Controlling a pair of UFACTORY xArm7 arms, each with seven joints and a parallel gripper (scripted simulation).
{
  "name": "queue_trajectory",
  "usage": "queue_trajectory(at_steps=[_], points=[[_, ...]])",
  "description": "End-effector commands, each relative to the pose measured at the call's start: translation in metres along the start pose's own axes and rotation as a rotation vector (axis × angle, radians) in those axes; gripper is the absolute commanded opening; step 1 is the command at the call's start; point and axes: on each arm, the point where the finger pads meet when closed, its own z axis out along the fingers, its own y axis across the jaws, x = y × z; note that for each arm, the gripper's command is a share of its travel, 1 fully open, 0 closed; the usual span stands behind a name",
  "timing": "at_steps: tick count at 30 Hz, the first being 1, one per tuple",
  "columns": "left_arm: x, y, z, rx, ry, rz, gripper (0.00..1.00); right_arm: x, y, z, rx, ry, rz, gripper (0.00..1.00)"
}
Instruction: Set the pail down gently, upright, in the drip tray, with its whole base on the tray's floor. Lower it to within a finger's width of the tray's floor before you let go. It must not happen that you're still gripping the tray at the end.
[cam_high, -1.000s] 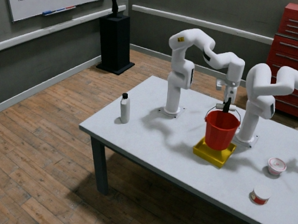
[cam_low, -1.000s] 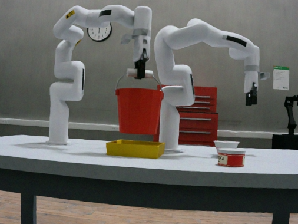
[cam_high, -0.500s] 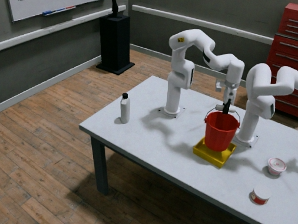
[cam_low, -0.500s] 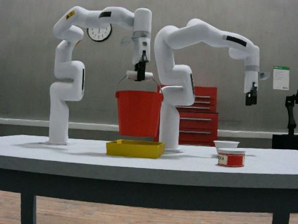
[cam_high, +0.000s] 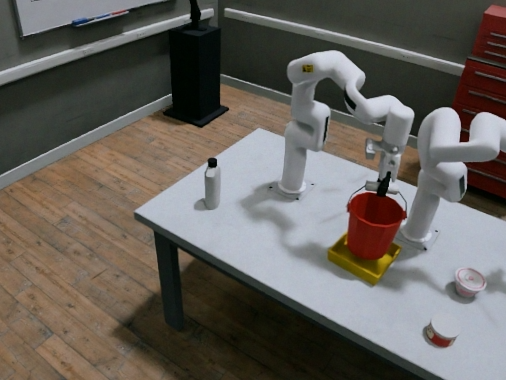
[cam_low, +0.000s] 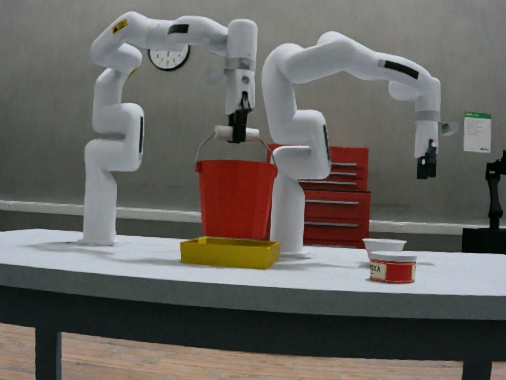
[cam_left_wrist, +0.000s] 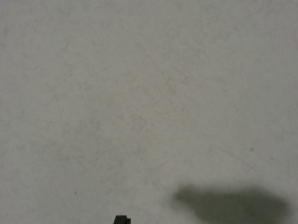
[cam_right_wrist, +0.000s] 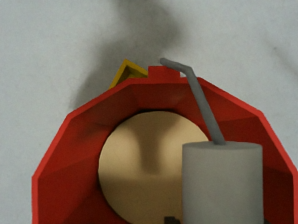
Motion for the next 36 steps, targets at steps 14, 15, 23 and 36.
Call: queue_trajectory(at_steps=[14, 15, 23, 36], points=[[0.001, 0.000, -0.001, 0.000, 0.003, 0.000, 1.00, -0.001, -0.001, 0.020, 0.003, -0.003, 0.000, 0.00], [0.001, 0.000, -0.001, 0.000, 0.003, 0.000, 1.00, -0.001, -0.001, 0.021, 0.003, -0.003, 0.000, 0.00], [0.001, 0.000, -0.001, 0.000, 0.003, 0.000, 1.00, -0.001, -0.001, 0.029, 0.003, -0.003, 0.000, 0.00], [0.001, 0.000, -0.001, 0.000, 0.003, 0.000, 1.00, -0.001, -0.001, 0.043, 0.003, -0.003, 0.000, 0.00]])
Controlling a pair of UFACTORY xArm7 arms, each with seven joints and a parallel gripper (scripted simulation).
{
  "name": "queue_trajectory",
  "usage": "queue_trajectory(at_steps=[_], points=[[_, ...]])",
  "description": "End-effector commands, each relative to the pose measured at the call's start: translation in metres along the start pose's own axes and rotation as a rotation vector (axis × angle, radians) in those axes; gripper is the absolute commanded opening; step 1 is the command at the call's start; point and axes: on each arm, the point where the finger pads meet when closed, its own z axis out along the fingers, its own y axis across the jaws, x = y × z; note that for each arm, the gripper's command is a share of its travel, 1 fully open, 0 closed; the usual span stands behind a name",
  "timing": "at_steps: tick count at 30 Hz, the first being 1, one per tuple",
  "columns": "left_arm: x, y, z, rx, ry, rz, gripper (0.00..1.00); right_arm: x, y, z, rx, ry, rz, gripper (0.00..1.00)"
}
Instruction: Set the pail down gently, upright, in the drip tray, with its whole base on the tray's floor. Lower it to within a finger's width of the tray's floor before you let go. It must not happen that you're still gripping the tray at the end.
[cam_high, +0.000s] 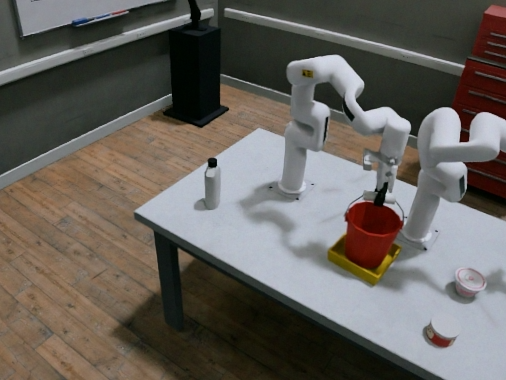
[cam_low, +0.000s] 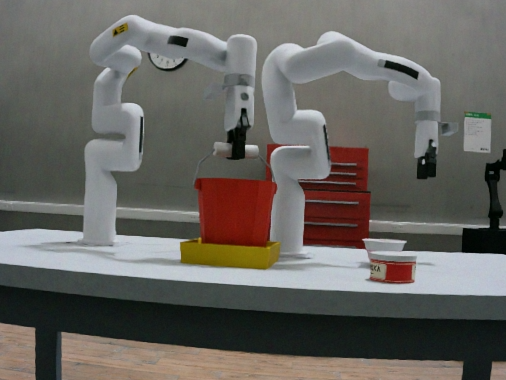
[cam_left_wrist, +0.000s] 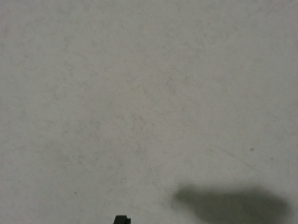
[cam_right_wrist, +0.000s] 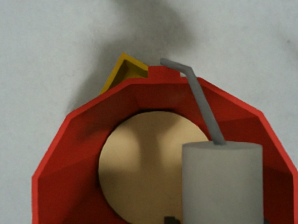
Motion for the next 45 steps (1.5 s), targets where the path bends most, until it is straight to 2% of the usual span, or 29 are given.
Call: queue_trajectory(at_steps=[1, 19, 45], points=[[0.001, 0.000, -0.001, 0.000, 0.003, 0.000, 1.00, -0.001, -0.001, 0.004, 0.004, -0.002, 0.000, 0.00], [0.001, 0.000, -0.001, 0.000, 0.003, 0.000, 1.00, -0.001, -0.001, 0.014, 0.004, -0.002, 0.000, 0.00], [0.001, 0.000, -0.001, 0.000, 0.003, 0.000, 1.00, -0.001, -0.001, 0.016, 0.004, -0.002, 0.000, 0.00]])
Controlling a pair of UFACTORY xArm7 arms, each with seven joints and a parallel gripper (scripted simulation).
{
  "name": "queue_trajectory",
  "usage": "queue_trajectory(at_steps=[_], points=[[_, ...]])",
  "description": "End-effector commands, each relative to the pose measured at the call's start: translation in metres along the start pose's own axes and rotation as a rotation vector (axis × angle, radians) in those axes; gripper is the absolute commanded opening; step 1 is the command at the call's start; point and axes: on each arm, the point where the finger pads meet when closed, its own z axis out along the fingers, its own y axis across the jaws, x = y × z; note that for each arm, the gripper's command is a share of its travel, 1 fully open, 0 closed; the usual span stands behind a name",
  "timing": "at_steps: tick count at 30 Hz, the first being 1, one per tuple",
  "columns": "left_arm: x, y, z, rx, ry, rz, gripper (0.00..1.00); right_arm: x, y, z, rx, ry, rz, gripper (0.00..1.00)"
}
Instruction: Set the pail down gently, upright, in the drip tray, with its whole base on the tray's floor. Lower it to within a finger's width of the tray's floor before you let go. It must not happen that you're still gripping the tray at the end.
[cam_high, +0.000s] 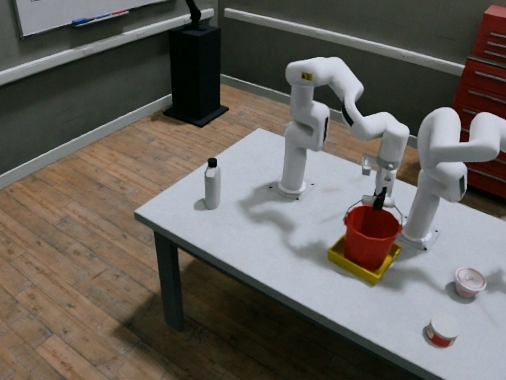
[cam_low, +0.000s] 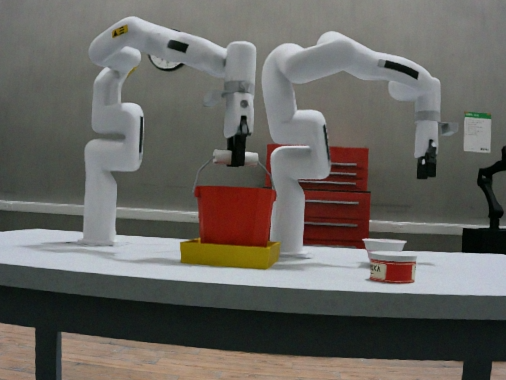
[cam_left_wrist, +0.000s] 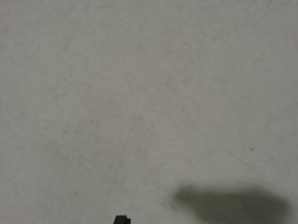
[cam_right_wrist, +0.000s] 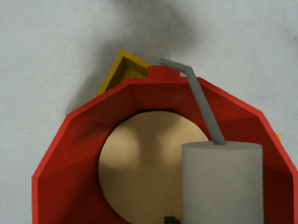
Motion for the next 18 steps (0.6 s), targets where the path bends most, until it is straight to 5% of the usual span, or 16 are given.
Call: queue_trajectory(at_steps=[1, 5, 6, 18], points=[[0.0007, -0.0002, -0.0011, 0.000, 0.003, 0.000, 1.00, -0.0007, -0.0007, -0.0013, 0.003, -0.002, 0.000, 0.00], [0.0007, -0.0002, -0.0011, 0.000, 0.003, 0.000, 1.00, -0.0007, -0.0007, -0.0013, 0.003, -0.002, 0.000, 0.00], [0.0007, -0.0002, -0.0011, 0.000, 0.003, 0.000, 1.00, -0.0007, -0.0007, -0.0013, 0.003, -0.002, 0.000, 1.00], [0.0007, -0.0002, -0.0011, 0.000, 0.003, 0.000, 1.00, -0.0007, -0.0007, -0.0013, 0.003, -0.002, 0.000, 1.00]])
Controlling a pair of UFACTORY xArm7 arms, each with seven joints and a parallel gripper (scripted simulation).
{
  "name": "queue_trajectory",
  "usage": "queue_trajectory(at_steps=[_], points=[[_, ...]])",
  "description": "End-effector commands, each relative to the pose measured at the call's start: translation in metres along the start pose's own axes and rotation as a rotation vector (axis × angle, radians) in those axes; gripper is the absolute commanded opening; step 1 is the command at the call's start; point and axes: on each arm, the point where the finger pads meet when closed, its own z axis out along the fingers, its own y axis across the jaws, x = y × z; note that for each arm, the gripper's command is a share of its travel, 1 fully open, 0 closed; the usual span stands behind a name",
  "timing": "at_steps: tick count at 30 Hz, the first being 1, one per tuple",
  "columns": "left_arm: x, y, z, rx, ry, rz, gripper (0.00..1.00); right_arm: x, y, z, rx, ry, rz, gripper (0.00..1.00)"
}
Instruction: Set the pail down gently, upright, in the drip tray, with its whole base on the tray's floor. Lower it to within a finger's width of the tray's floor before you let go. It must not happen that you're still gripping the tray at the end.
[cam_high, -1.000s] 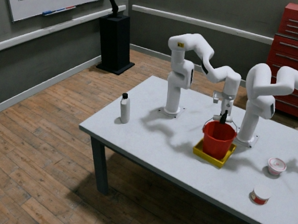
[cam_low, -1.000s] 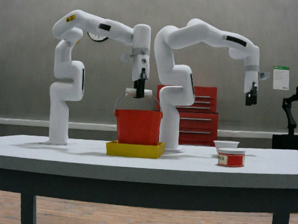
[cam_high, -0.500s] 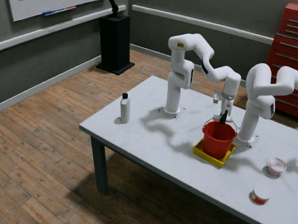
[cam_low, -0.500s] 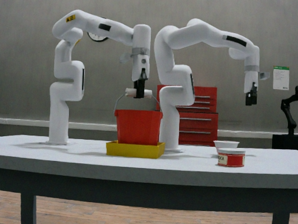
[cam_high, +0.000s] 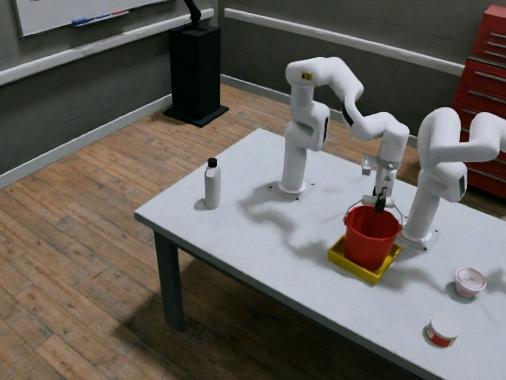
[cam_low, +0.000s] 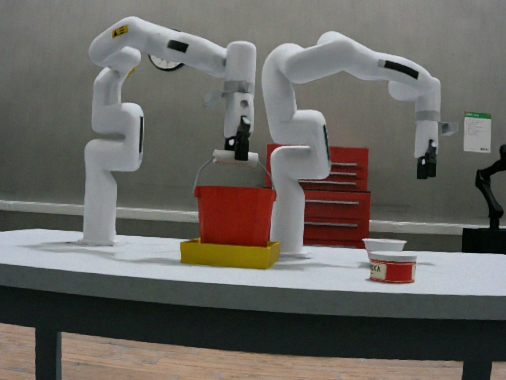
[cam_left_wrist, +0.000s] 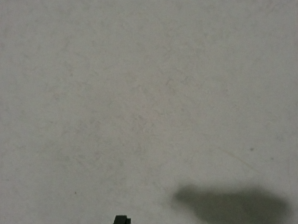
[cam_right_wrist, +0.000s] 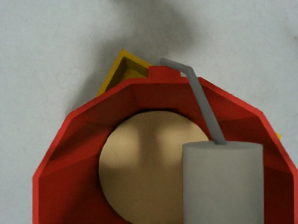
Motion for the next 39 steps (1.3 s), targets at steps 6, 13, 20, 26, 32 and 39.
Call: queue_trajectory(at_steps=[6, 13, 20, 26, 32, 39], points=[[0.001, 0.000, -0.001, 0.000, 0.003, 0.000, 1.00, -0.001, -0.001, -0.001, 0.003, -0.001, 0.000, 1.00], [0.001, 0.000, -0.001, 0.000, 0.003, 0.000, 1.00, -0.001, -0.001, -0.001, 0.003, -0.001, 0.000, 1.00], [0.001, 0.000, -0.001, 0.000, 0.003, 0.000, 1.00, -0.001, -0.001, -0.001, 0.003, -0.001, 0.000, 1.00], [0.001, 0.000, -0.001, 0.000, 0.003, 0.000, 1.00, -0.001, -0.001, -0.001, 0.003, -0.001, 0.000, 1.00], [0.001, 0.000, -0.001, 0.000, 0.003, 0.000, 1.00, -0.001, -0.001, -0.003, 0.003, -0.001, 0.000, 1.00], [0.001, 0.000, -0.001, 0.000, 0.003, 0.000, 1.00, -0.001, -0.001, -0.011, 0.003, -0.001, 0.000, 1.00]])
